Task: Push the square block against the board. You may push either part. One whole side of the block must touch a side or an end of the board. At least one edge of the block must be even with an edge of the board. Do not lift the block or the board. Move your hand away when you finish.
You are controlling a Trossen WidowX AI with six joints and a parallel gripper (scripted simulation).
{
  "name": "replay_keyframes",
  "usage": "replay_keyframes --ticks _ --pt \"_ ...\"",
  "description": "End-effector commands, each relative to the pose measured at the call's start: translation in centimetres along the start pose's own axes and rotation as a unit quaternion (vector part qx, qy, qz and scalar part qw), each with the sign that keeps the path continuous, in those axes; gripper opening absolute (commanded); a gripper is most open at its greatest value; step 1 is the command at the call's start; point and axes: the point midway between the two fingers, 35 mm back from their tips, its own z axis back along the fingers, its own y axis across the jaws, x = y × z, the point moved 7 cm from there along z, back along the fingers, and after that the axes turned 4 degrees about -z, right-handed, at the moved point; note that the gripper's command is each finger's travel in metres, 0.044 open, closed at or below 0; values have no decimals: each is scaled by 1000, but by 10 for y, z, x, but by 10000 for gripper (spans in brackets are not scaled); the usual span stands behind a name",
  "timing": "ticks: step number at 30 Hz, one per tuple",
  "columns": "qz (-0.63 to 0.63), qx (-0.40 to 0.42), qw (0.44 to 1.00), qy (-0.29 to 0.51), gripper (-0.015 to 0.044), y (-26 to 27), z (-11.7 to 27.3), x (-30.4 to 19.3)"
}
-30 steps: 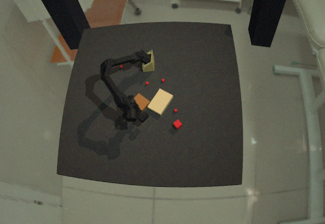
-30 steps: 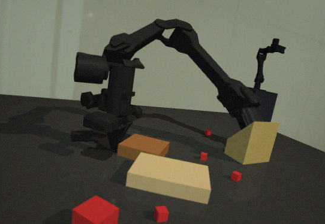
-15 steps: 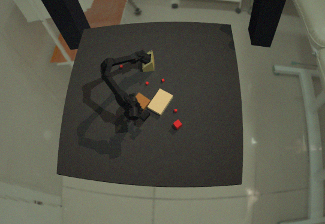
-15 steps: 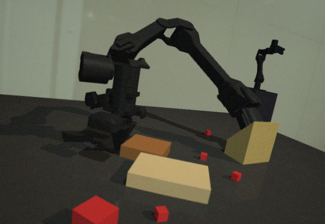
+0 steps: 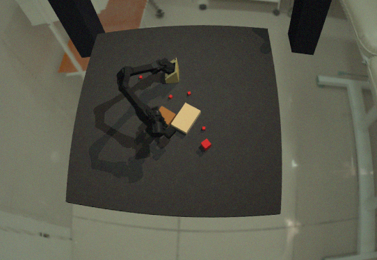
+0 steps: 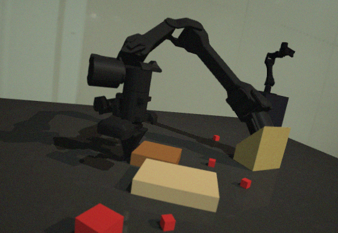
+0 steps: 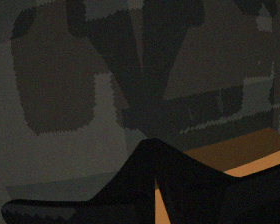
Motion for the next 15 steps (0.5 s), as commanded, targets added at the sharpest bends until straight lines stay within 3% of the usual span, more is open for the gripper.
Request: replay_keyframes --ticks 1,15 --pt "1 -2 1000 4 0 -1 -2 -7" --pt "1 -2 1000 4 0 -1 -2 -12"
